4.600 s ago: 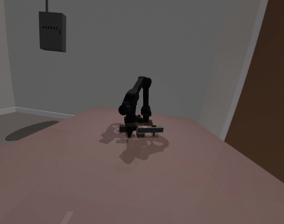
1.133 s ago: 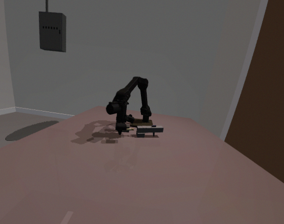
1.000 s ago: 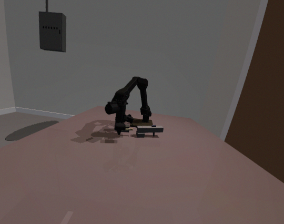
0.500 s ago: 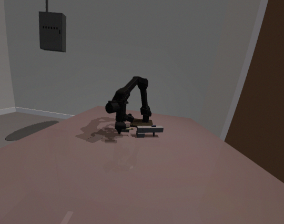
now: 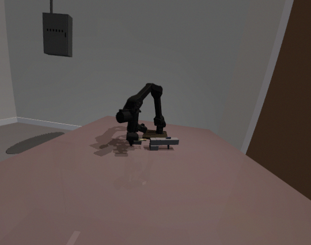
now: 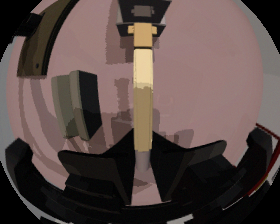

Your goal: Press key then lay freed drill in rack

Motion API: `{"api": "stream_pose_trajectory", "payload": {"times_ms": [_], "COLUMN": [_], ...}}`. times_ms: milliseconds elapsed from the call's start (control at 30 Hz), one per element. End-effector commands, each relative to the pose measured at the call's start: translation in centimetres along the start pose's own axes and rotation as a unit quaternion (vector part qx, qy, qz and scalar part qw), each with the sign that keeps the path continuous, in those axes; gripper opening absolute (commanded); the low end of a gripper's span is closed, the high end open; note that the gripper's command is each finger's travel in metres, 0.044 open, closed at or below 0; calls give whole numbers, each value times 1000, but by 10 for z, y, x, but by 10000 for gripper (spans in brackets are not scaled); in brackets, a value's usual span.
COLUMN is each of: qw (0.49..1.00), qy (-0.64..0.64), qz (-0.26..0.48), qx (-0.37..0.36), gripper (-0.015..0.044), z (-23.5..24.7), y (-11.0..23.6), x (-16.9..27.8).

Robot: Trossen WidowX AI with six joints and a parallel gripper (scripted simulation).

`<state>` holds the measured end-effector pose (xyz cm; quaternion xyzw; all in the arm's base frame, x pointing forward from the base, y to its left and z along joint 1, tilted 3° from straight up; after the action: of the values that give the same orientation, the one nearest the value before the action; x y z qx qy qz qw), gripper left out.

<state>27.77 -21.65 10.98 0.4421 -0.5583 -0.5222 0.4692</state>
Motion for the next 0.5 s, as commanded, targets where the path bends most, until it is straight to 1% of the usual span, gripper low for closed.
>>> {"api": "stream_pose_trajectory", "payload": {"times_ms": [0,467], "qw": [1000,1000], "qy": [-1,-1], "qz": [2,2], "qx": [2,2], "gripper": [0,0], "z": [0,1], "y": [3,8], "x": [0,-1]}}
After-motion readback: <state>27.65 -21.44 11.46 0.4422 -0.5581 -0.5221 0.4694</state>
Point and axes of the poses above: the point midway between the two fingers, 35 mm back from their tips, its own y axis back along the fingers, its own z axis across the jaws, x = y × z, the point moved 6 cm from there along y, back along the fingers, and after that the axes turned 15 degrees about -y, right-handed, at the moved point
